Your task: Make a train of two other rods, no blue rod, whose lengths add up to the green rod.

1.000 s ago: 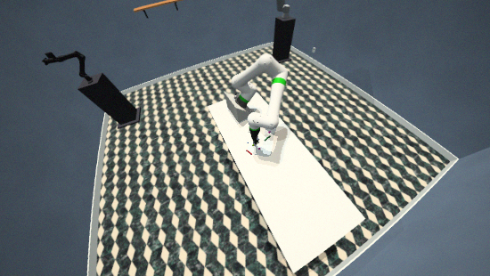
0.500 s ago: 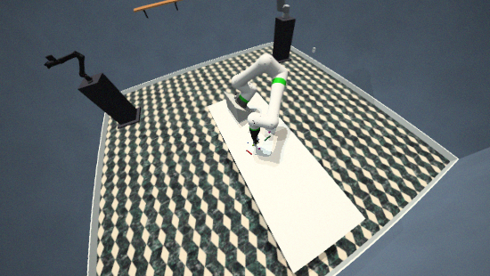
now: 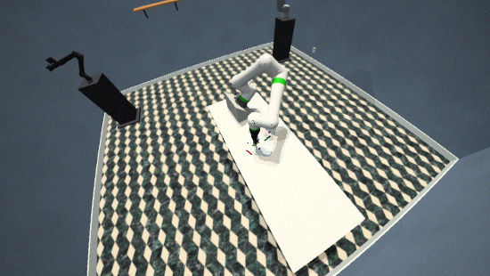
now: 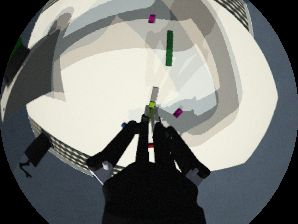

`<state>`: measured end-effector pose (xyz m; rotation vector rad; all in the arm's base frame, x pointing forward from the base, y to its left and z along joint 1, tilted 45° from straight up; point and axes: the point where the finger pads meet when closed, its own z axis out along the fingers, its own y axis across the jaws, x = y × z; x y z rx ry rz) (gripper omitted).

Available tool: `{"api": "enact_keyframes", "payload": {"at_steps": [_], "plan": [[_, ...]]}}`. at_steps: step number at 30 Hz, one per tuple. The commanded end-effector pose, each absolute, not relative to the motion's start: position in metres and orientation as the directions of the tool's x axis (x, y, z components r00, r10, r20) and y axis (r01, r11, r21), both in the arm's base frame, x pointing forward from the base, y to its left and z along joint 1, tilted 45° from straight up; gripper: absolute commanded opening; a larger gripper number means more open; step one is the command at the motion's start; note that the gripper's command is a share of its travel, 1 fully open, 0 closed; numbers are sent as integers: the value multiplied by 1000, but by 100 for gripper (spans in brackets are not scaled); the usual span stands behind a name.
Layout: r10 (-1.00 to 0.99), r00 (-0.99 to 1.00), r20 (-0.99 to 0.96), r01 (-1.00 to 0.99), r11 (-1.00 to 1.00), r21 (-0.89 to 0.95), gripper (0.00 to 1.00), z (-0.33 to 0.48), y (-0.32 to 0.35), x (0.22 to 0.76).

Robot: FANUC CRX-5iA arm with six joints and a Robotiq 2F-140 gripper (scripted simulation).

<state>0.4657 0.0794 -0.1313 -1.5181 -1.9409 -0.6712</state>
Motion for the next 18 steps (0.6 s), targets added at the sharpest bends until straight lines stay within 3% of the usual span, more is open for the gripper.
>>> {"api": "enact_keyframes", "payload": {"at_steps": [1, 18], "plan": [[682, -185, 707, 973, 226, 37, 3, -131, 79, 466], [682, -185, 707, 973, 226, 37, 12, -131, 79, 466]]}}
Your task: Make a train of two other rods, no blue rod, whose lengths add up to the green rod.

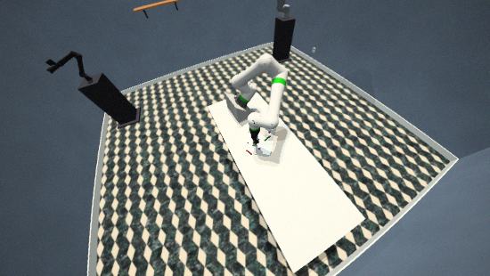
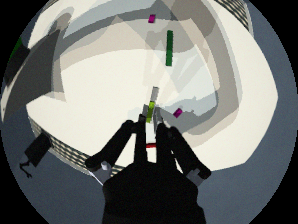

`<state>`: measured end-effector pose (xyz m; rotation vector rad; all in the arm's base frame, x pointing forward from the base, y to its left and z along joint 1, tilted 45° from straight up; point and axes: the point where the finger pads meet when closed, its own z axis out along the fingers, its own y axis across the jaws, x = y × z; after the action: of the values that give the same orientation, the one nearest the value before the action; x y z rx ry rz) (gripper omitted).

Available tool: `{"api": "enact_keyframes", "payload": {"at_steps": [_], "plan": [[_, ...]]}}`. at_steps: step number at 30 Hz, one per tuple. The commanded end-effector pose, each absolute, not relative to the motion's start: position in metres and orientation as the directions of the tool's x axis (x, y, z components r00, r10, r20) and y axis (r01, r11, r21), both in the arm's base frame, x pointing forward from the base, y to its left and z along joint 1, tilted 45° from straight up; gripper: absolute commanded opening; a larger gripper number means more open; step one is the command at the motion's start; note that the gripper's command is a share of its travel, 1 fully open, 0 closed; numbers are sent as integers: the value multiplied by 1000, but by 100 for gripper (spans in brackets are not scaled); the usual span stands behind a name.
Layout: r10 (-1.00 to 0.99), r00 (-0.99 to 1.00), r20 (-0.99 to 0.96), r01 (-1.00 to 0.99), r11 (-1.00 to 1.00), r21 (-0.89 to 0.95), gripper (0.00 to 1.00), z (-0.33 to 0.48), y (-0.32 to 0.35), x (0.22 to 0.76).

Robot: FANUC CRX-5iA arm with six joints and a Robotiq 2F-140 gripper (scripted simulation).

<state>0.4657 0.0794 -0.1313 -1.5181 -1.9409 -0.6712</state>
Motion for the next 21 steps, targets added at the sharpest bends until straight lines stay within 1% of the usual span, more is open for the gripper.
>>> {"api": "enact_keyframes", "payload": {"at_steps": [1, 14, 21], "plan": [[682, -185, 707, 973, 226, 37, 15, -131, 79, 466], [682, -185, 707, 973, 226, 37, 15, -131, 79, 466], [682, -185, 707, 973, 226, 37, 15, -117, 65, 468]]}}
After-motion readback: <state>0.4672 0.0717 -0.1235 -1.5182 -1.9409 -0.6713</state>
